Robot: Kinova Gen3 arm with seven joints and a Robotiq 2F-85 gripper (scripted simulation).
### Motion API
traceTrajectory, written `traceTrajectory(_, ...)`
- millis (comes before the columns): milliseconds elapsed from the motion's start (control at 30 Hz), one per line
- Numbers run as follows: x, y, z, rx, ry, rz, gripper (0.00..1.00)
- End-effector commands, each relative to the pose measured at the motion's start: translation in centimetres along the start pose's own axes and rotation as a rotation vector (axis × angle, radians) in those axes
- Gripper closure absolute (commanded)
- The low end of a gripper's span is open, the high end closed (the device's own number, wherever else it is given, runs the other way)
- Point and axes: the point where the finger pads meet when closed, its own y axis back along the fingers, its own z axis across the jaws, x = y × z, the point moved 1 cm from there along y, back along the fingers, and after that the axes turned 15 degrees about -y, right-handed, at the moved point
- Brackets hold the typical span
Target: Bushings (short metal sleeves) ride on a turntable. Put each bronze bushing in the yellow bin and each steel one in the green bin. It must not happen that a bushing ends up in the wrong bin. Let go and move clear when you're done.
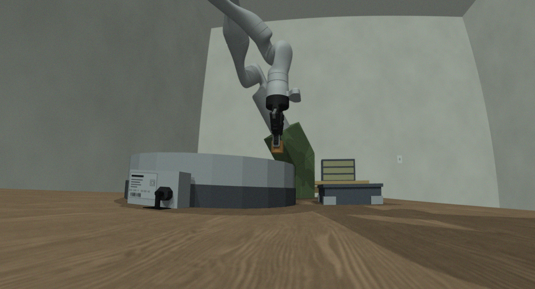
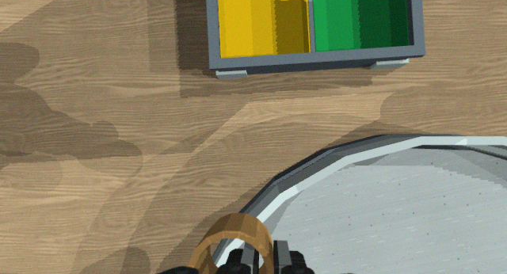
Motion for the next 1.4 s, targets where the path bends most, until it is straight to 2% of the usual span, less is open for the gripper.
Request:
traceTrajectory(0, 2.3, -0.1, -0.9, 0.002, 0.024, 0.006, 1.0)
traceTrajectory(67, 4.5, -0.1, -1.5, 0.002, 0.024, 0.006, 1.0)
traceTrajectory(167, 4.5, -0.1, -1.5, 0.002, 0.024, 0.006, 1.0)
traceTrajectory(333, 9.9, -0.1, -3.0, 0.002, 0.023, 0.005, 1.0)
traceTrajectory(533, 10.1, -0.1, -3.1, 0.002, 0.024, 0.006, 1.0)
traceTrajectory(700, 15.7, 0.0, -4.7, 0.002, 0.024, 0.006, 1.0)
traceTrajectory(1367, 15.7, 0.0, -4.6, 0.002, 0.024, 0.007, 1.0)
